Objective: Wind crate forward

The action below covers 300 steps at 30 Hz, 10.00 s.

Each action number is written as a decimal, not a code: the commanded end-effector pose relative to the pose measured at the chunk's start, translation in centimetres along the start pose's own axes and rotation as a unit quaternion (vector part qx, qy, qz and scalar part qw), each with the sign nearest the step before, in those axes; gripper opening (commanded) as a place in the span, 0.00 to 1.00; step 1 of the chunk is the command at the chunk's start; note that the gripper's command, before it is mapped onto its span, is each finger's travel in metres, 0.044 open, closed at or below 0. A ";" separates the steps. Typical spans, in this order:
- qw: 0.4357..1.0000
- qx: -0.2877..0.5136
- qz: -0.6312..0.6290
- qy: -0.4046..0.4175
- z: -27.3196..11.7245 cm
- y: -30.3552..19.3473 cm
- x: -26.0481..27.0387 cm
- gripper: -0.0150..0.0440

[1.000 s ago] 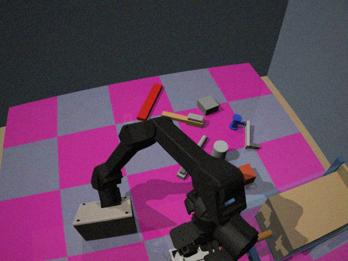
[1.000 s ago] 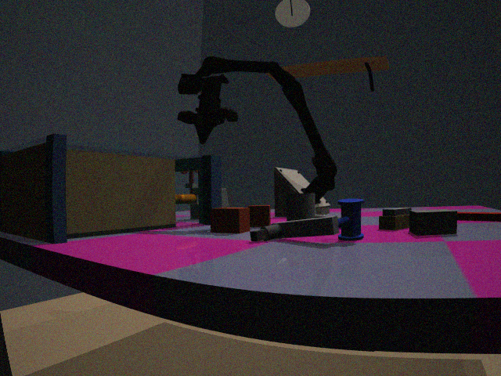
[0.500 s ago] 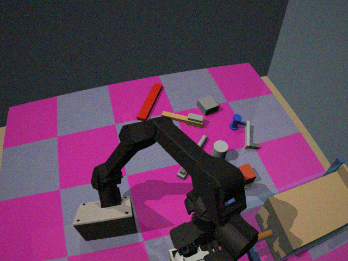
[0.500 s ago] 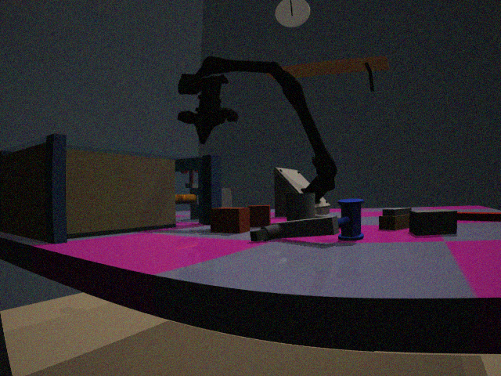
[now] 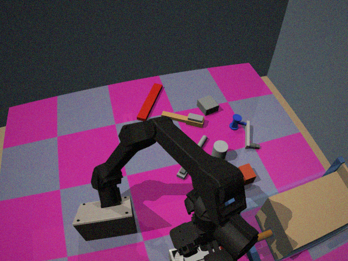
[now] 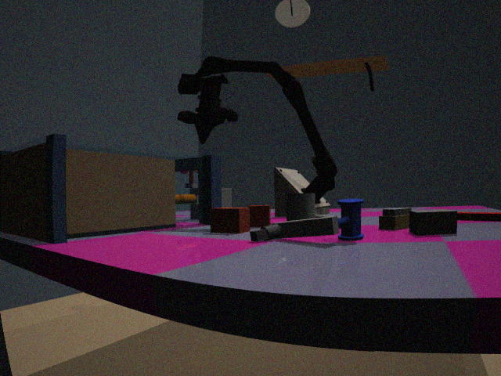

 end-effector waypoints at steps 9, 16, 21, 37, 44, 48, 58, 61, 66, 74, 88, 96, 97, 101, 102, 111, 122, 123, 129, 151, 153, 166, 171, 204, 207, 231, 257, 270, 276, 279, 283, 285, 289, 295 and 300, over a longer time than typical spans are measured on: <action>1.000 0.000 0.000 0.000 0.0 0.0 0.0 0.25; 0.961 -0.043 -0.268 0.051 1.1 -2.4 -0.7 0.52; 0.832 -0.109 -0.538 0.082 2.1 -4.8 -1.5 0.74; 0.697 -0.162 -0.693 0.086 2.8 -6.5 -2.1 1.00; 0.697 -0.161 -0.693 0.086 3.0 -6.5 -2.1 1.00; 0.697 -0.161 -0.693 0.087 3.5 -6.5 -2.1 1.00; 0.697 -0.161 -0.693 0.087 5.1 -6.4 -2.2 1.00; 0.697 -0.160 -0.693 0.087 5.6 -6.4 -2.2 1.00; 0.697 -0.160 -0.693 0.087 6.4 -6.3 -2.3 1.00; 0.697 -0.159 -0.693 0.087 7.7 -6.1 -2.4 1.00; 0.697 -0.158 -0.694 0.087 9.8 -5.7 -2.5 1.00; 0.697 -0.159 -0.694 0.087 10.1 -5.7 -1.5 1.00; 0.697 -0.159 -0.694 0.087 10.1 -5.7 -1.4 1.00; 0.697 -0.159 -0.694 0.087 10.1 -5.7 -1.3 1.00; 0.697 -0.159 -0.694 0.087 10.1 -5.7 -1.3 1.00; 0.697 -0.159 -0.694 0.087 10.1 -5.7 -1.3 1.00; 0.697 -0.159 -0.694 0.087 10.1 -5.7 -1.3 1.00; 0.697 -0.159 -0.694 0.087 10.1 -5.7 -1.3 1.00; 0.697 -0.159 -0.694 0.087 10.1 -5.7 -1.3 1.00; 0.697 -0.159 -0.694 0.087 10.1 -5.7 -1.3 1.00; 0.697 -0.159 -0.694 0.087 10.1 -5.7 -1.3 1.00; 0.697 -0.159 -0.694 0.087 10.1 -5.7 -1.3 1.00; 0.697 -0.159 -0.694 0.087 10.1 -5.7 -1.3 1.00; 0.697 -0.159 -0.694 0.087 10.1 -5.7 -1.3 1.00; 0.697 -0.159 -0.694 0.087 10.1 -5.7 -1.3 1.00; 0.697 -0.159 -0.694 0.087 10.1 -5.7 -1.3 1.00; 0.697 -0.159 -0.694 0.087 10.1 -5.7 -1.3 1.00; 0.697 -0.159 -0.694 0.087 10.1 -5.7 -1.3 1.00; 0.697 -0.159 -0.694 0.087 10.1 -5.7 -1.3 1.00; 0.697 -0.159 -0.694 0.087 10.1 -5.7 -1.3 1.00; 0.697 -0.159 -0.694 0.087 10.1 -5.7 -1.3 1.00; 0.697 -0.159 -0.694 0.087 10.1 -5.7 -1.3 1.00; 0.697 -0.159 -0.694 0.087 10.1 -5.7 -1.3 1.00; 0.697 -0.159 -0.694 0.087 10.1 -5.7 -1.3 1.00; 0.697 -0.159 -0.694 0.087 10.1 -5.7 -1.3 1.00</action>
Point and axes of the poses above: the point midway between the two fingers, 35 mm back from their tips, its own z axis out along the fingers, its own x axis across the jaws, y = z × x, the point moved 4 cm from there along -z, back along the fingers, and after that the axes turned 3 degrees about z, right-handed, at the moved point
